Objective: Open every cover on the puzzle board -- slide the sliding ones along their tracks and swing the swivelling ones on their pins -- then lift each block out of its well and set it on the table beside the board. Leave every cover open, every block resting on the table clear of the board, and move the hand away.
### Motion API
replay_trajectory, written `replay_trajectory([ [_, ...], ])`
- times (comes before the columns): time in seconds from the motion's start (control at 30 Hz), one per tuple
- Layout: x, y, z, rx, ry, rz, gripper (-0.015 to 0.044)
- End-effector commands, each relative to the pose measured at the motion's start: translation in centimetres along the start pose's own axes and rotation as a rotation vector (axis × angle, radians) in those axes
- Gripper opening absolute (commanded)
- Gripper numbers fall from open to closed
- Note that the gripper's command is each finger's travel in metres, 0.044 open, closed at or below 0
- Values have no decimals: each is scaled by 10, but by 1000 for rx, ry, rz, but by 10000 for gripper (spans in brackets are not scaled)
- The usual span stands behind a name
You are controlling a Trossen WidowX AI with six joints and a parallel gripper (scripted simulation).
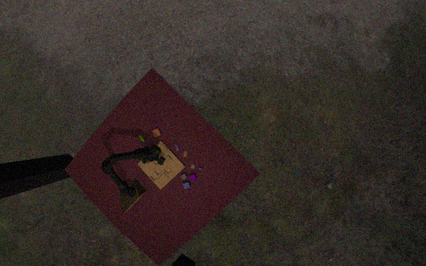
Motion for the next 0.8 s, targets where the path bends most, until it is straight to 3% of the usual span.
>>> replay_trajectory([
  [0.0,-2,-1,0,-5,1,-2,0],
  [0.4,-1,-1,0,100,1,-2,0],
  [0.77,9,0,1,1100,0,-2,0],
])
Point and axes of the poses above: the point midway between the two fingers, 35 mm back from their tips, its own x axis back along the fingers, its own y axis across the jaws, z = x × y, the point moved 7 cm from there along x, back along the fingers, and after that the axes turned 9 degrees about x, right-handed, at the moved point
